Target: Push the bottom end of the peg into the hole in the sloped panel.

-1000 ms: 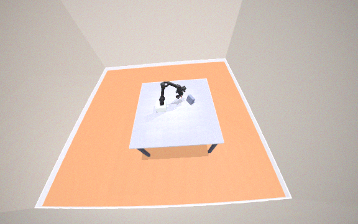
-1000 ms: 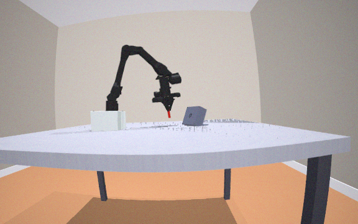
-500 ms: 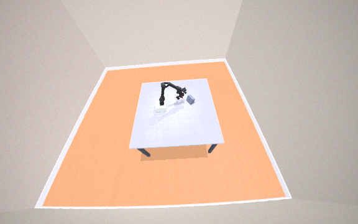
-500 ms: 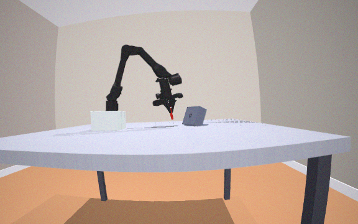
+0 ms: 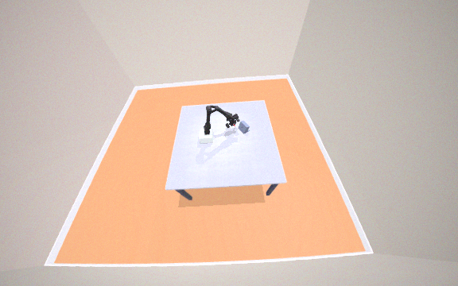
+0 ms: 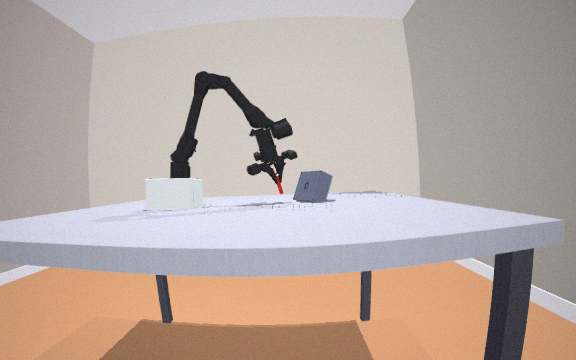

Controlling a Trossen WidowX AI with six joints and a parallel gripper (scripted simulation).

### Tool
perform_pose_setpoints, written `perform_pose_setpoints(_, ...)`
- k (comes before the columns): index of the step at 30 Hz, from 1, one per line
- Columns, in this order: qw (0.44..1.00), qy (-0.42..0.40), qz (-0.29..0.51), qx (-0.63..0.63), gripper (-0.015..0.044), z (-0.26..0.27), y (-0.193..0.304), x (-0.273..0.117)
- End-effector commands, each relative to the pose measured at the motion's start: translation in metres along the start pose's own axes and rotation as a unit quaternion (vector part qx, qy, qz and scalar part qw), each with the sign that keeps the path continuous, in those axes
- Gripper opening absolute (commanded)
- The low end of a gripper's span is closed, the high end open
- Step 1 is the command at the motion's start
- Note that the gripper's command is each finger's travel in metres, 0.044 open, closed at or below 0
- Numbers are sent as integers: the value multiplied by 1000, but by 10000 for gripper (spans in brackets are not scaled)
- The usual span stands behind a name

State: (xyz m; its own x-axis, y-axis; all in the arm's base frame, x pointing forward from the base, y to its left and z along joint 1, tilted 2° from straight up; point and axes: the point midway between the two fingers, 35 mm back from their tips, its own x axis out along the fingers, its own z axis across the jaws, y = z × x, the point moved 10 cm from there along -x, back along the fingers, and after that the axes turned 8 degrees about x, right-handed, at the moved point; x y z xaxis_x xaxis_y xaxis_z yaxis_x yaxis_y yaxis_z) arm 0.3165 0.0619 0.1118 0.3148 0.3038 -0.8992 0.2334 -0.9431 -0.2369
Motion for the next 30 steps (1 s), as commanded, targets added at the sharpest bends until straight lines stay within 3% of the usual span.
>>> perform_pose_setpoints(1,999,11,-9,29,0,3,6,2)
perform_pose_setpoints(30,976,89,-55,191,0,17,40,9)
